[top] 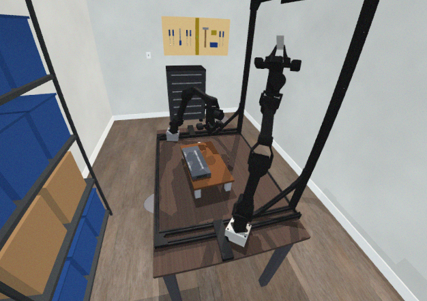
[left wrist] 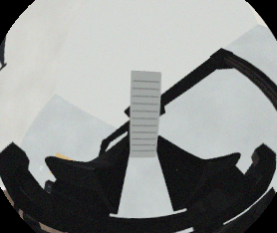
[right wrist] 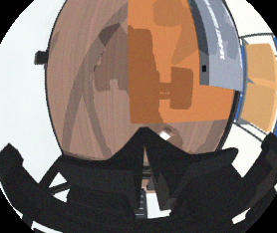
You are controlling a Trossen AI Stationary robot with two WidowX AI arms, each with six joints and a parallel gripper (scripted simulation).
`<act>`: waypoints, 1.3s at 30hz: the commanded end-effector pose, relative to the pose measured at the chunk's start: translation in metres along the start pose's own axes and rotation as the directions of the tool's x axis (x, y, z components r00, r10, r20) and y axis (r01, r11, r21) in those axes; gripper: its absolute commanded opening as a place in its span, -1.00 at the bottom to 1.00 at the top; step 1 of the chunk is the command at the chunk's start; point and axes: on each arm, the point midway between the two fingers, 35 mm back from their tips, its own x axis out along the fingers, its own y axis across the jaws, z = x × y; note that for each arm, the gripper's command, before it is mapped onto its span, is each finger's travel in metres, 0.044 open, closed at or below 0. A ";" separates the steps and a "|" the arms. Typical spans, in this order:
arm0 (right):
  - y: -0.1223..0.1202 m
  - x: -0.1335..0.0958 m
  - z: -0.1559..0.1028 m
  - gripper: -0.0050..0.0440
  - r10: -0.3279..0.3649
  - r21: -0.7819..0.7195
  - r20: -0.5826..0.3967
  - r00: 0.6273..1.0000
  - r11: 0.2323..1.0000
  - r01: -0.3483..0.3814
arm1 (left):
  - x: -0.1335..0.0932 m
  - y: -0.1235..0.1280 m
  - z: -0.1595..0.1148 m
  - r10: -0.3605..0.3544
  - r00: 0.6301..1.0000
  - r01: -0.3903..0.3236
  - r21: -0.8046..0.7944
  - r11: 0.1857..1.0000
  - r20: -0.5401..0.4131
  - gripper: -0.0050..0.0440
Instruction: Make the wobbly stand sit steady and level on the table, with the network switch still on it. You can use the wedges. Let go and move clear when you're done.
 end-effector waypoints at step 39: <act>0.000 0.000 0.000 -0.80 0.000 0.000 0.000 1.000 1.000 0.000 | -0.206 0.087 -0.322 0.219 0.341 -0.822 -0.177 0.541 -0.914 -0.80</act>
